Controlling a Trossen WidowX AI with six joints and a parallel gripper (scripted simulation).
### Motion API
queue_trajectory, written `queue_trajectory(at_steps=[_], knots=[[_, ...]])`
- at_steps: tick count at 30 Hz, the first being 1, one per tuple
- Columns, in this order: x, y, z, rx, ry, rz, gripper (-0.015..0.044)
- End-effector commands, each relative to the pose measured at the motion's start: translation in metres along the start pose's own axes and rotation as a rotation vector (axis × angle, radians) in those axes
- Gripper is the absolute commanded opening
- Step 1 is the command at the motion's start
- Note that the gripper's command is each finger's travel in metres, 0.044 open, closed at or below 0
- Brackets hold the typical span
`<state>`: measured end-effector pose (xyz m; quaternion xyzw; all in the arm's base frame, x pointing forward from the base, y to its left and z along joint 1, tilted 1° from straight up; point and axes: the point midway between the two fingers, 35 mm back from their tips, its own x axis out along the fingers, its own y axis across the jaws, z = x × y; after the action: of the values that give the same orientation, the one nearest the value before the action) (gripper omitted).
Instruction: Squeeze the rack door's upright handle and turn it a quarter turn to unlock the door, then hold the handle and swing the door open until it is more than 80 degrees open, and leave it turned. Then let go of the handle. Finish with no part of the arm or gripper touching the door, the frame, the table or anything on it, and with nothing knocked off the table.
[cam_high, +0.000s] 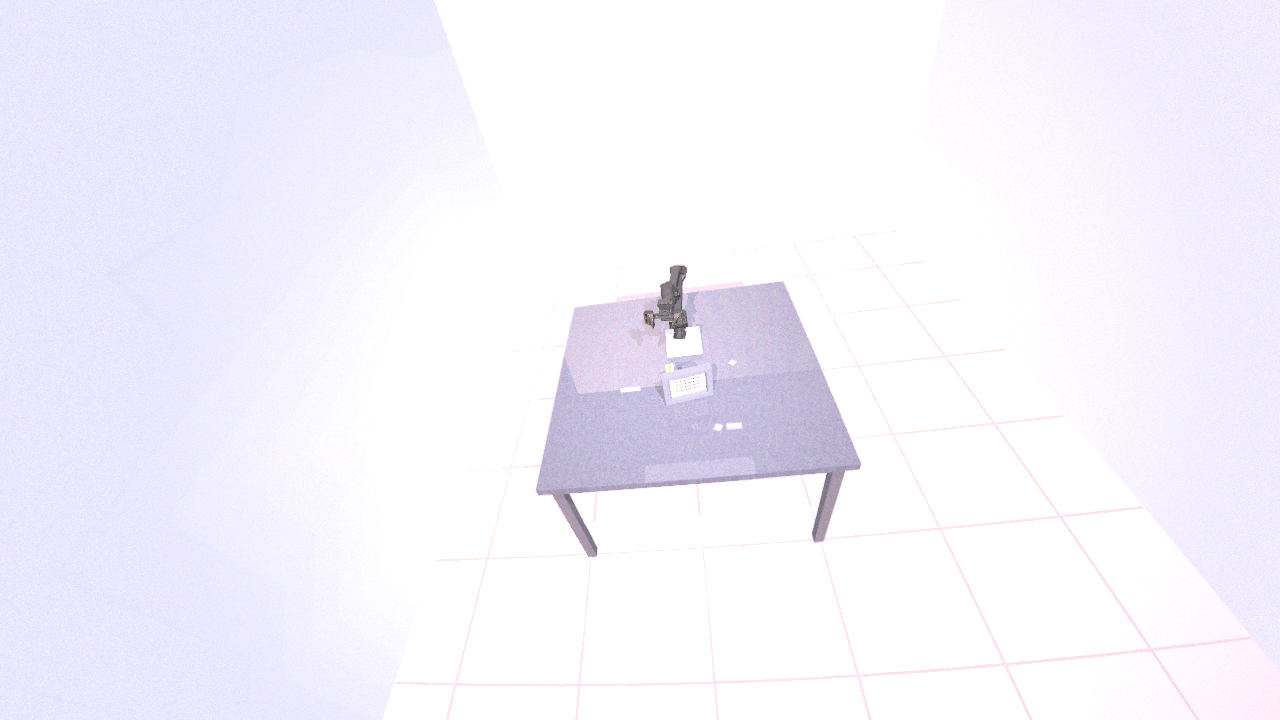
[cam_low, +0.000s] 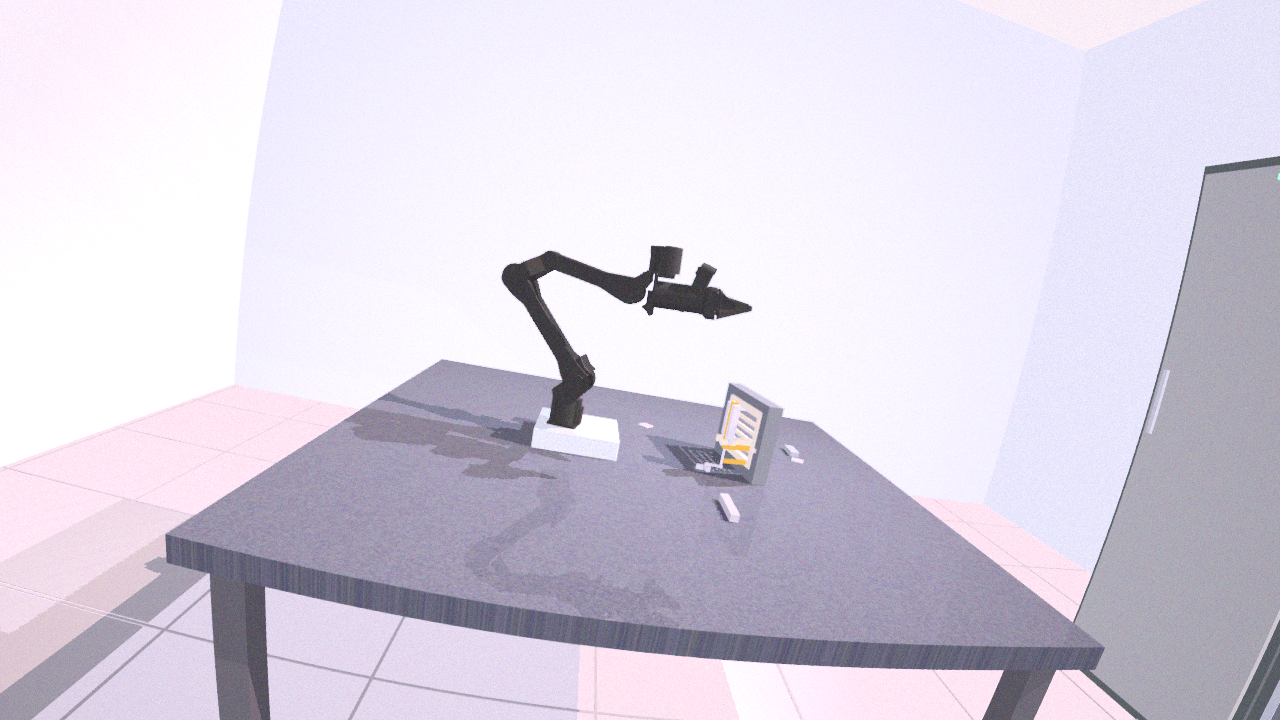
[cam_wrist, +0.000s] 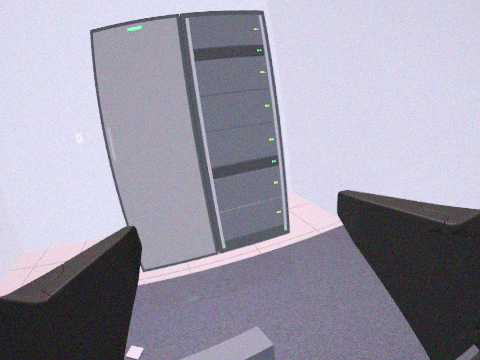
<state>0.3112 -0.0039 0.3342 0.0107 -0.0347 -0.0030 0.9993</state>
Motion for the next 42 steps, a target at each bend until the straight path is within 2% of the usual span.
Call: queue_trajectory(at_steps=[1, 4, 5, 23, 42], knots=[[0.000, 0.000, 0.000, 0.000, 0.002, 0.000, 0.0374], [0.004, 0.000, -0.003, -0.004, 0.030, 0.001, 0.0295], [0.007, 0.000, -0.004, -0.007, 0.048, 0.002, 0.0289], [0.048, 0.006, -0.050, -0.109, 0.462, 0.040, 0.0289], [0.062, 0.006, -0.097, -0.195, 0.896, 0.100, 0.0289]])
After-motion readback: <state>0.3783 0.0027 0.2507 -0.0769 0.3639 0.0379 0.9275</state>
